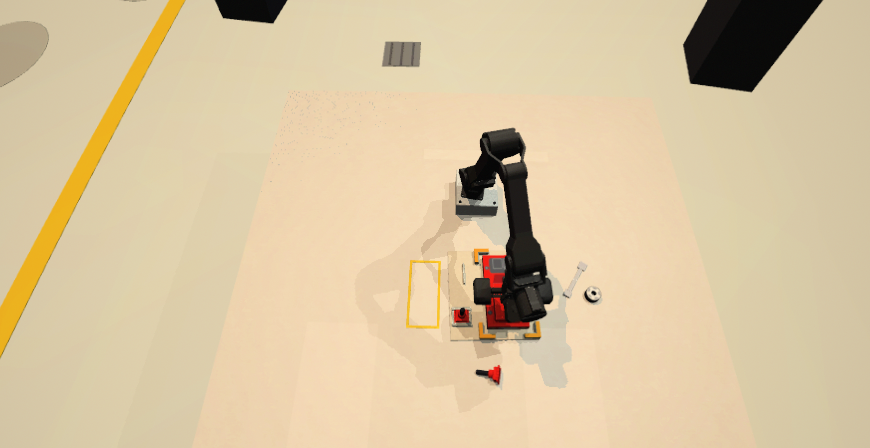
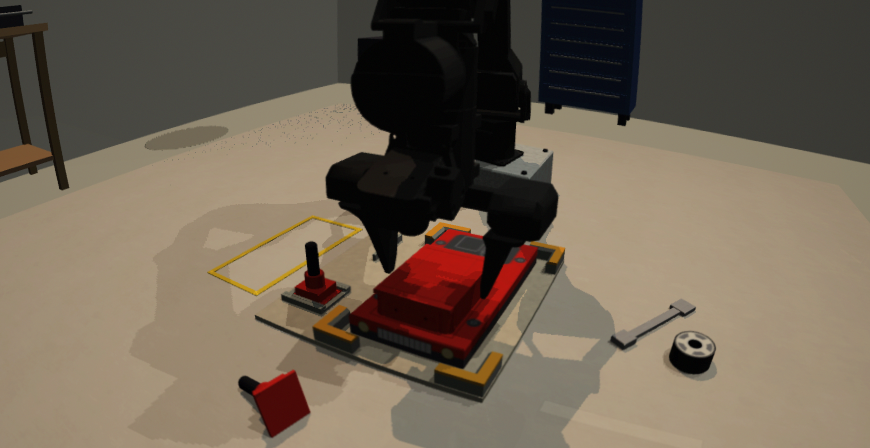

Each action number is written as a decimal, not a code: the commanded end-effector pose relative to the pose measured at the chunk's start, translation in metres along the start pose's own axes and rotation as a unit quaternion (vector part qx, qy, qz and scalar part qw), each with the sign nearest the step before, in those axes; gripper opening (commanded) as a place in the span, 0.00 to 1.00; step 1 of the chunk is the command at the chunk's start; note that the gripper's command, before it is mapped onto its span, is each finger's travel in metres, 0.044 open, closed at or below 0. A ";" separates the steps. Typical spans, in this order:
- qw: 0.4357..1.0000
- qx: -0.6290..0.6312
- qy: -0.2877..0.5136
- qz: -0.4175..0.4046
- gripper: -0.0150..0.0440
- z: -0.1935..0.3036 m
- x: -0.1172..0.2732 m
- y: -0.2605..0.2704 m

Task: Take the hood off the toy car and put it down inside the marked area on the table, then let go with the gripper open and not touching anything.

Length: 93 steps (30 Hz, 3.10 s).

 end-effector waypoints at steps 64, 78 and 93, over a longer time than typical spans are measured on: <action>1.000 0.000 0.001 0.000 0.25 0.000 0.020 0.000; 1.000 0.000 0.001 0.000 0.25 -0.001 0.052 0.000; 1.000 -0.001 0.004 0.003 0.25 -0.009 0.059 -0.025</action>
Point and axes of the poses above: the point midway between the two fingers, 35 mm back from their tips, its own x axis back along the fingers, its own y axis across the jaws, z = x × y, the point moved 4 cm from there along x, back along the fingers, and after that the axes turned 14 degrees about -x, right-handed, at the moved point
